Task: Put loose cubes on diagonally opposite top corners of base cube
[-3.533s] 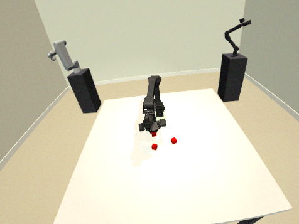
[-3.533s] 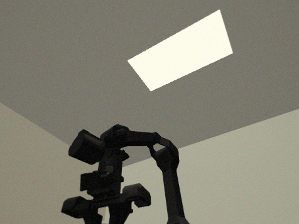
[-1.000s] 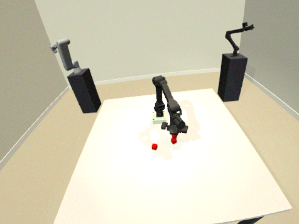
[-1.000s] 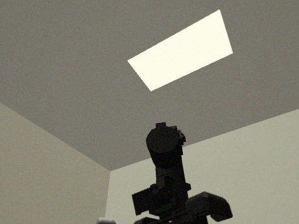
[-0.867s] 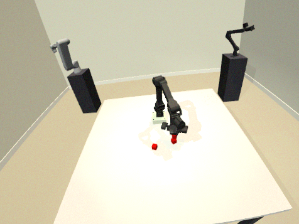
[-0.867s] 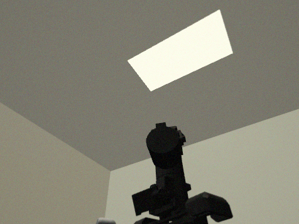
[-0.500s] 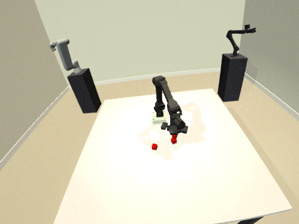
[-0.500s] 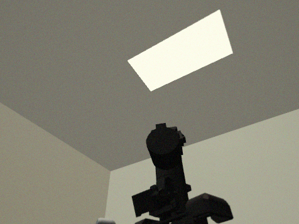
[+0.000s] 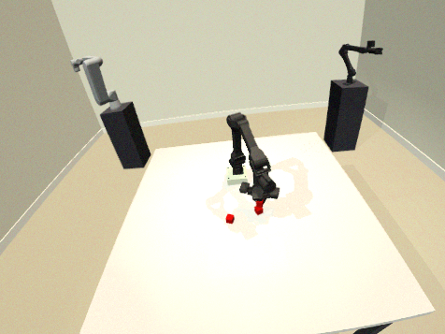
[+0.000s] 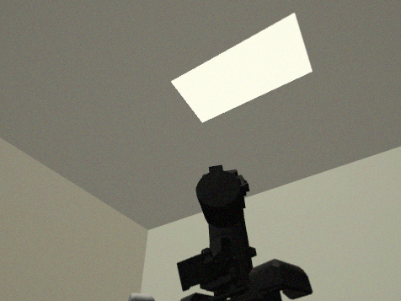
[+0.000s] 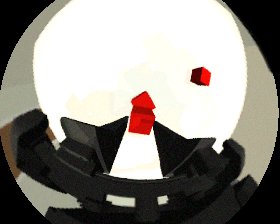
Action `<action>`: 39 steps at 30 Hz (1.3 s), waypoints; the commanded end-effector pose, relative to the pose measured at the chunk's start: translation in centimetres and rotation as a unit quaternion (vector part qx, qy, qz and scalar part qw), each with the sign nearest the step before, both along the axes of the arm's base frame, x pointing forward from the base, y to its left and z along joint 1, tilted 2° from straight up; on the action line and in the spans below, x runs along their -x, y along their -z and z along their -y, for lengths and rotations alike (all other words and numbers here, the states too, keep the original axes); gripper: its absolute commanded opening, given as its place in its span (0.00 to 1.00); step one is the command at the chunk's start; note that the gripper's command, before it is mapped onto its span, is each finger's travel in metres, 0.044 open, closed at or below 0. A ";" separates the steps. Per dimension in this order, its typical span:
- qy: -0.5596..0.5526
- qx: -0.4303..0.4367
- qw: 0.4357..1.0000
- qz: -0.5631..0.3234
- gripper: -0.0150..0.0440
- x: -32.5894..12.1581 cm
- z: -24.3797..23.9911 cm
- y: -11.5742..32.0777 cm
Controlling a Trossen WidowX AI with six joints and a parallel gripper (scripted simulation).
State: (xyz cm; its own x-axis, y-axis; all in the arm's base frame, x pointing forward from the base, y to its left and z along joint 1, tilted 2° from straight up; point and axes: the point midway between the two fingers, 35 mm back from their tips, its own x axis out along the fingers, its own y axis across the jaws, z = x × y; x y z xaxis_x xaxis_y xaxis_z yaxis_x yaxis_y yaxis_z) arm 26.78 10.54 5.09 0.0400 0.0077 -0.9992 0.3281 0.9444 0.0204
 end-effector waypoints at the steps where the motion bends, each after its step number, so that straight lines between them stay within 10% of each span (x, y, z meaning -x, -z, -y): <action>1: 0.000 -0.001 1.000 0.002 0.60 0.0 0.0 -0.8; 23: -0.004 0.000 1.000 0.000 0.65 0.1 0.1 -2.7; 39: -0.310 0.016 0.950 0.017 0.70 -3.9 5.9 -5.0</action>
